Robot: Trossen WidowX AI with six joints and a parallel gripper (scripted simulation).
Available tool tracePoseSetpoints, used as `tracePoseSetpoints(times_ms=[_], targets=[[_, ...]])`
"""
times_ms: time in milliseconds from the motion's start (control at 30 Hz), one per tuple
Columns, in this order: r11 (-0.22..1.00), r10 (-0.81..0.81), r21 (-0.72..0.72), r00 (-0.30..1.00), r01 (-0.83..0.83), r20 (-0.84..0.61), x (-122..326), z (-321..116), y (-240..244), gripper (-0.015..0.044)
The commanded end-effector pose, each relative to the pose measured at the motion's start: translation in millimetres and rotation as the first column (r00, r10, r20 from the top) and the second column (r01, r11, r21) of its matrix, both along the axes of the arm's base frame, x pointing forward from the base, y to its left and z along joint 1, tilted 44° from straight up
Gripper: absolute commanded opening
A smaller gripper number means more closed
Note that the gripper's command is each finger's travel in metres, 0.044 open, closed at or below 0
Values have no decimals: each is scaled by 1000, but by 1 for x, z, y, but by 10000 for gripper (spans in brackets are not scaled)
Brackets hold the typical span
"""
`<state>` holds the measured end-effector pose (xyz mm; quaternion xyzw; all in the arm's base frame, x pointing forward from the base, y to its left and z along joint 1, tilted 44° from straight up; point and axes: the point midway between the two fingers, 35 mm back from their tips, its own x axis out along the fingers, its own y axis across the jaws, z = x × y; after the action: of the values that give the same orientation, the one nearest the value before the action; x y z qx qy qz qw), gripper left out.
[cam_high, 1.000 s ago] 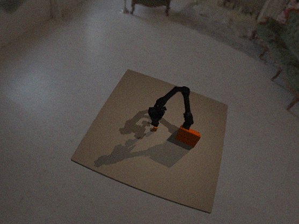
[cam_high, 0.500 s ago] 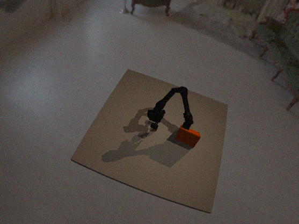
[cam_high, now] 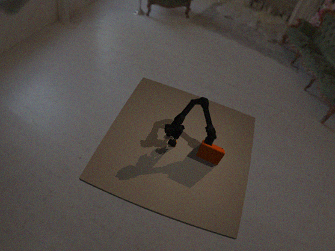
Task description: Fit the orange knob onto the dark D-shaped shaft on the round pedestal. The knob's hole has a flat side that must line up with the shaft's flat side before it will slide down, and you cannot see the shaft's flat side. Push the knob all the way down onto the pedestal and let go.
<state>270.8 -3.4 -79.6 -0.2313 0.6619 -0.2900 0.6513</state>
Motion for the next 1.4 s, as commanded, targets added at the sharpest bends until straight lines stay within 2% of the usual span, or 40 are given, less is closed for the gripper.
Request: tracePoseSetpoints(times_ms=[0, 833, 1167, 1367], targets=[[1000, 6, -6, 1000, -6, -11, -2, -5, -5, 440], [1000, 5, -10, 1000, -5, -11, -7, -31, -32, 440], [1000, 5, -10, 1000, -5, -11, -7, -31, -32, 177], [1000, 5, -10, 1000, -5, -11, -7, -31, -32, 138]])
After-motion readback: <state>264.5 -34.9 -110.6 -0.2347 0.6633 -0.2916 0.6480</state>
